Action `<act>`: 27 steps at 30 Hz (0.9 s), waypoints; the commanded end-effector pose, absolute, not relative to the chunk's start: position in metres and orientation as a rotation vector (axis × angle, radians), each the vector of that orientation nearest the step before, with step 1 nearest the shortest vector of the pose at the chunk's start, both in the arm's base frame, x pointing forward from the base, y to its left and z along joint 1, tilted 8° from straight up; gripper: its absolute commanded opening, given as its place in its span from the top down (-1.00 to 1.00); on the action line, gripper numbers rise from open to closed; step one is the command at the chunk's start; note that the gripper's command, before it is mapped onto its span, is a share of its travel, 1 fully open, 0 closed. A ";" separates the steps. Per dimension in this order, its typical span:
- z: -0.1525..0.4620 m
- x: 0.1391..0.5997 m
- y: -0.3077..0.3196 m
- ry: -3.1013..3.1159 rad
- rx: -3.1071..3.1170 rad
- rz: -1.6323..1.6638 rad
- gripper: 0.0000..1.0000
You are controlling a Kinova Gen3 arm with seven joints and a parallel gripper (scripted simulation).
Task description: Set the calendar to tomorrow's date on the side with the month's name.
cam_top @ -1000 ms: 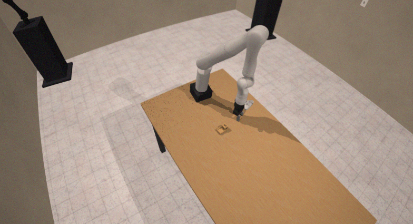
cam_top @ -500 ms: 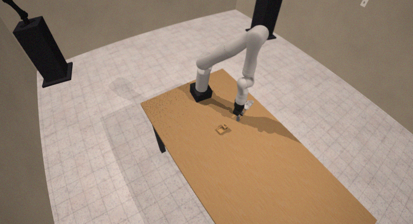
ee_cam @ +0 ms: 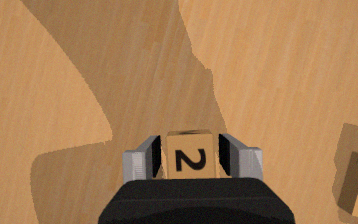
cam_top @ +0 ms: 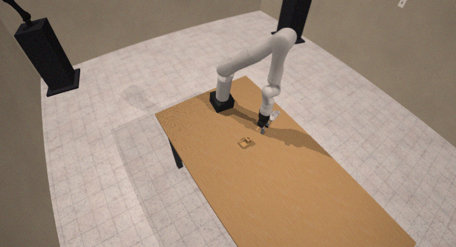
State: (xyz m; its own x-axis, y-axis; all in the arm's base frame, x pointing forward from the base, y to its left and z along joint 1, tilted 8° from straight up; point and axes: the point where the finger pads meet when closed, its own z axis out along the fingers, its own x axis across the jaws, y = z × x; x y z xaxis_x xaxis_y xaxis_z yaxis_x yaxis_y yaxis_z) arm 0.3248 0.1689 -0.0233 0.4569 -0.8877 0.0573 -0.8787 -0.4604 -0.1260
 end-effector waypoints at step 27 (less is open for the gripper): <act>0.029 0.317 0.170 1.601 -2.602 -0.170 -0.80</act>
